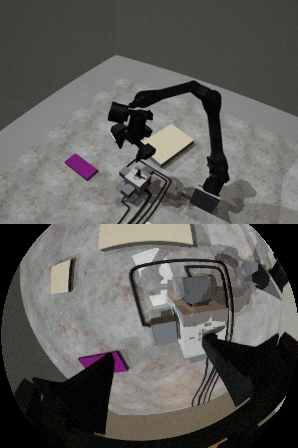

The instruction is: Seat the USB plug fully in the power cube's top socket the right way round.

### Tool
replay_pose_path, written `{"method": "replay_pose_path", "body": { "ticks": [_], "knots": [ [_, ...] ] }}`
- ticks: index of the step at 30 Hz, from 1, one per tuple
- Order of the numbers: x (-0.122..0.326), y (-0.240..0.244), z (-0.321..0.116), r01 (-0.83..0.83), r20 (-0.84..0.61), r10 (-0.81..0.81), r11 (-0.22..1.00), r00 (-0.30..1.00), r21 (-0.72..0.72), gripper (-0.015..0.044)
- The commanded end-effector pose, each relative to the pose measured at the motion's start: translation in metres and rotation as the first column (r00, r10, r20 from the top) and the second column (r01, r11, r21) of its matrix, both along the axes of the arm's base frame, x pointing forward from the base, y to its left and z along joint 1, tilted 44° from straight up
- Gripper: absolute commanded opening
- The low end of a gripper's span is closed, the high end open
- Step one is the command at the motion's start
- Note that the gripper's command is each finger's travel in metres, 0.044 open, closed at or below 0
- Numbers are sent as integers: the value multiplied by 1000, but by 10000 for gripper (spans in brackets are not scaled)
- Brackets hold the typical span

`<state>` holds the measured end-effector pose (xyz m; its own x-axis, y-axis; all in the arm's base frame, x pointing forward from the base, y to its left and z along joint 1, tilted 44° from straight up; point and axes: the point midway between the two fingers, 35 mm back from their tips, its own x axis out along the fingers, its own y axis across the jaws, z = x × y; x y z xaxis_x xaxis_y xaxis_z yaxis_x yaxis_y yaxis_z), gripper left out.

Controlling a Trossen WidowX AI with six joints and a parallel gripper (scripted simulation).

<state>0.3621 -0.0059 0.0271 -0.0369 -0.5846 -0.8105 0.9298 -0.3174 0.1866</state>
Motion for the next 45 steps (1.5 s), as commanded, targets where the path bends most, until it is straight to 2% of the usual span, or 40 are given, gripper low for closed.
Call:
{"method": "replay_pose_path", "body": {
  "ticks": [1,15,45],
  "knots": [
    [-46,45,-14,-32,-181,18,997,983,-77,440],
    [-56,51,-15,-37,-208,16,995,978,-96,440],
    [-61,32,-36,-36,-208,16,995,978,-97,440]
  ]
}}
